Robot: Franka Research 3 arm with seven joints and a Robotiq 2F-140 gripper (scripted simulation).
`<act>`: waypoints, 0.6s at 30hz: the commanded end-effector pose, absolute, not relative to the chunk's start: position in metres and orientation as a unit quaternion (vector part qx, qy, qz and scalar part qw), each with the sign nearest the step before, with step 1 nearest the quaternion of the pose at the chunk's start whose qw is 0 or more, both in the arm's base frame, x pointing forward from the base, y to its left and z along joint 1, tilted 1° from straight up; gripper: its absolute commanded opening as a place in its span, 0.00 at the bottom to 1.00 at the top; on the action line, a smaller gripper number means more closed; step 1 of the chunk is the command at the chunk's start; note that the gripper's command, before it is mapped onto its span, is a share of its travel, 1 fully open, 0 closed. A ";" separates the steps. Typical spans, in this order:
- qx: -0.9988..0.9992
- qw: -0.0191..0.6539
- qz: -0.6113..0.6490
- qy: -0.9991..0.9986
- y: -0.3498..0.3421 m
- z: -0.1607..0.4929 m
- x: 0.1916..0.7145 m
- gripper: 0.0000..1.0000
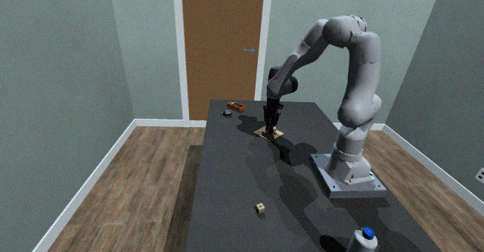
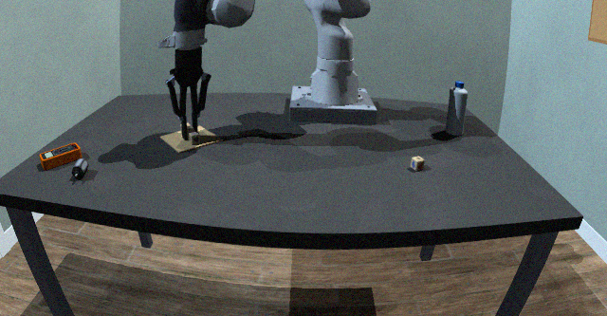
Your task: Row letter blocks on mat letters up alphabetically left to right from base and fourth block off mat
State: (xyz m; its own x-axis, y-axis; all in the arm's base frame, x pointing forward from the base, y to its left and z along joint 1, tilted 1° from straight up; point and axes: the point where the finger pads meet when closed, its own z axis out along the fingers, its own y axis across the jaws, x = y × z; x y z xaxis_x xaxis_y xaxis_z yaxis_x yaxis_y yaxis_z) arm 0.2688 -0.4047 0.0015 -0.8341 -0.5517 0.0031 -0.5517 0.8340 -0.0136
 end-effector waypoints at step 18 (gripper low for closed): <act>-0.284 0.001 -0.008 0.959 -0.405 0.001 0.269 0.24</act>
State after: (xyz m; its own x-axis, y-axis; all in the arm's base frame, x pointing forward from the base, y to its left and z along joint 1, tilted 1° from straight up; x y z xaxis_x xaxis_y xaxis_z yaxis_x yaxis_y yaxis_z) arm 0.2688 -0.4047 0.0015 -0.8341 -0.5517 0.0031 -0.5516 0.8340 -0.0137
